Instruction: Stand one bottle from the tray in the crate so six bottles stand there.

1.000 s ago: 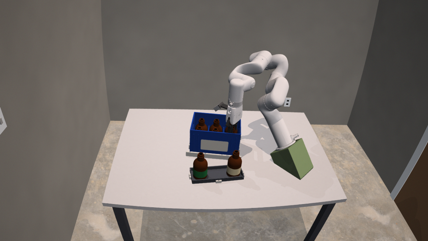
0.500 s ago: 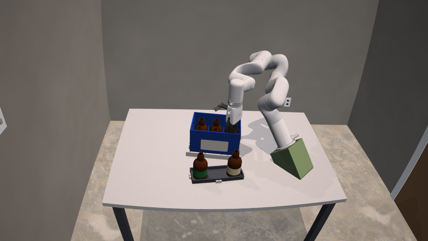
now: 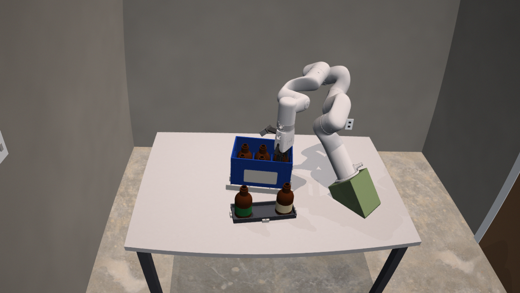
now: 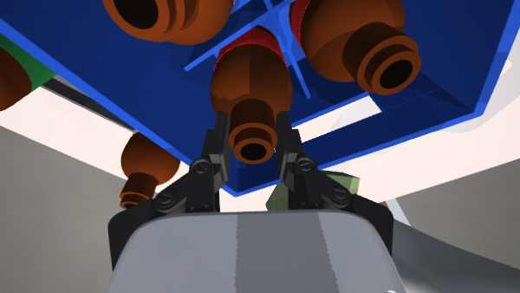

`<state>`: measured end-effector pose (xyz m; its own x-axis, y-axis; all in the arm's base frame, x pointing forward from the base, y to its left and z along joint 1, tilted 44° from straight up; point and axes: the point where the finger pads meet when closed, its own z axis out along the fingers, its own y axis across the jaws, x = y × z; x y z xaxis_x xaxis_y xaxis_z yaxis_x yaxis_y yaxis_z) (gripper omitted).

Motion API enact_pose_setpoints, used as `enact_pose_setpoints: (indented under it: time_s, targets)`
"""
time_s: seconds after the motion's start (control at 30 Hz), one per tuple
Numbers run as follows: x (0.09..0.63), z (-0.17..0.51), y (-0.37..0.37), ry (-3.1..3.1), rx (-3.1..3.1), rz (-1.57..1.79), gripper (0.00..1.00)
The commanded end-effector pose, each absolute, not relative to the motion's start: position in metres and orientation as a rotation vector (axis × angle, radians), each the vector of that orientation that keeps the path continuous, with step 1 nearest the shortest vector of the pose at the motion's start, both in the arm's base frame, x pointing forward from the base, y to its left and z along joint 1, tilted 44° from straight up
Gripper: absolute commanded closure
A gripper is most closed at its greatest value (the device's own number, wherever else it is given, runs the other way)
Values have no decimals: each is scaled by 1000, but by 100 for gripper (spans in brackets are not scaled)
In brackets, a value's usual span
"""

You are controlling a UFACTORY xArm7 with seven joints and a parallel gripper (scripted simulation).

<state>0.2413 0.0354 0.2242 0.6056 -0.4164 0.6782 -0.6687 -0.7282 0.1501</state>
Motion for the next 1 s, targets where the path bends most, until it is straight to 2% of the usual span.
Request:
enact_pose_setpoints:
  time_s: [0.0,0.97]
  targets:
    - [242,225,36,-868,2445,892,100]
    - [247,217,30,-868,2445,892,100]
